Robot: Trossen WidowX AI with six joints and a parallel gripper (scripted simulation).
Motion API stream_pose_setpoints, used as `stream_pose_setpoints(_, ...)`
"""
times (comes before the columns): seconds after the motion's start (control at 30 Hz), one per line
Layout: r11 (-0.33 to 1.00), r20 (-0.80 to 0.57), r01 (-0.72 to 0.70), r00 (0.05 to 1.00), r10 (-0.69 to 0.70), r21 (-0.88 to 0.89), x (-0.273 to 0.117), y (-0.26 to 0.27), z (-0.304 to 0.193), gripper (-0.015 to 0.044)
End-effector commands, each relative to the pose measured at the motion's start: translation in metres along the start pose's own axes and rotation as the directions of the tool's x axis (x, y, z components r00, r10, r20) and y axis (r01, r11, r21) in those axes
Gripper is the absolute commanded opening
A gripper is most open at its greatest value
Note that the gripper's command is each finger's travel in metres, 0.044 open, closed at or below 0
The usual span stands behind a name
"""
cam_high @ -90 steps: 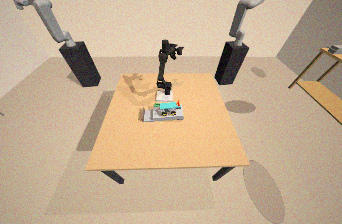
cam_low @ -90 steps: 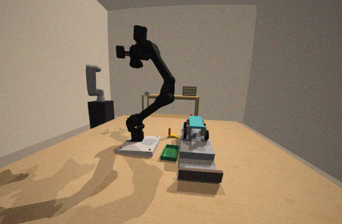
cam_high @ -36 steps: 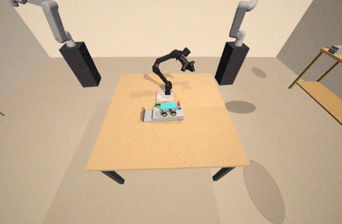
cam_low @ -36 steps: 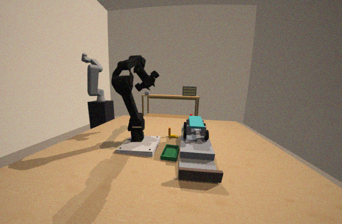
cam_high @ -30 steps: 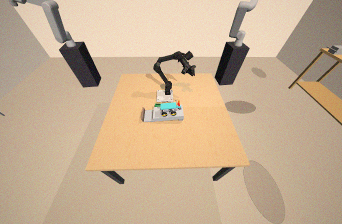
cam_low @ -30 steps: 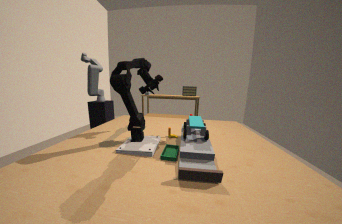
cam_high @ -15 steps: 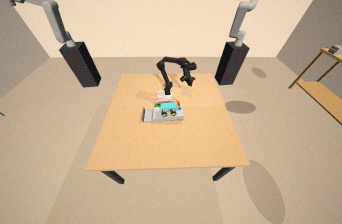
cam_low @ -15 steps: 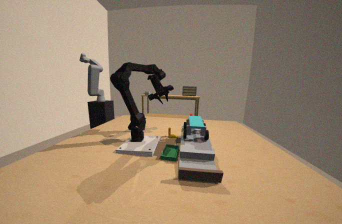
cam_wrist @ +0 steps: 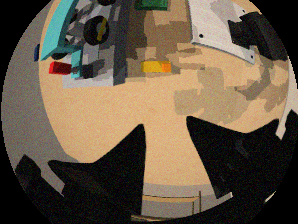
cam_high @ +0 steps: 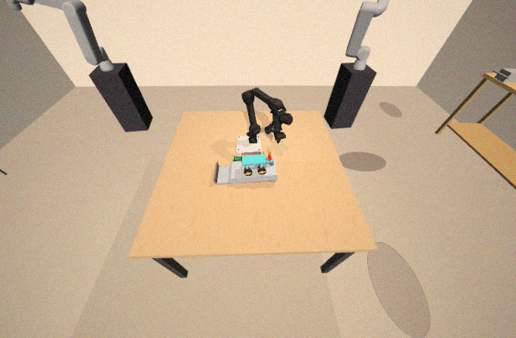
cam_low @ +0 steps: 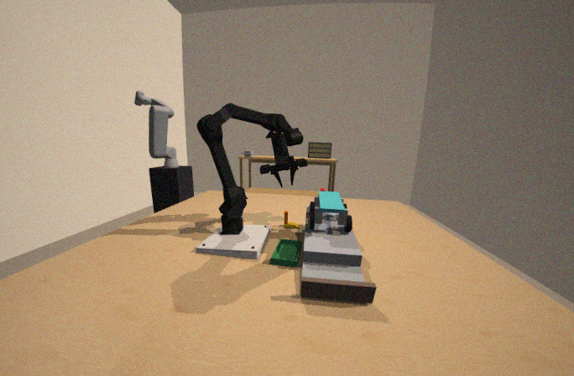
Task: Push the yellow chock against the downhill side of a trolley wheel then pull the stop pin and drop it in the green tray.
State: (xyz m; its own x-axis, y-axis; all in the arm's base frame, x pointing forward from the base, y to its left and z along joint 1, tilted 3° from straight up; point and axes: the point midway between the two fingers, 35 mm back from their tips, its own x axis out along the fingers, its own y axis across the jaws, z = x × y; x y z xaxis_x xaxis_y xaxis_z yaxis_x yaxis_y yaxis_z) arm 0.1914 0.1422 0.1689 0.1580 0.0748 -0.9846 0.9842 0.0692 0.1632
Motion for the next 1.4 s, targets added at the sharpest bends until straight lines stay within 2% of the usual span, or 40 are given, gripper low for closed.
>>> stream_pose_setpoints(0.0,0.994,0.032,0.099,0.994,-0.101,0.055,0.017,-0.001,0.021,0.0190)
stream_pose_setpoints(0.2,0.973,0.040,0.191,0.980,-0.197,0.129,0.031,-0.003,0.044,0.0190)
stream_pose_setpoints(0.4,0.973,0.040,0.191,0.980,-0.197,0.129,0.034,-0.003,0.044,0.0190)
stream_pose_setpoints(0.87,0.973,0.040,0.191,0.980,-0.197,0.129,0.074,-0.011,0.045,0.0190)
stream_pose_setpoints(1.37,0.973,0.040,0.191,0.980,-0.197,0.129,0.091,-0.014,0.046,0.0190)
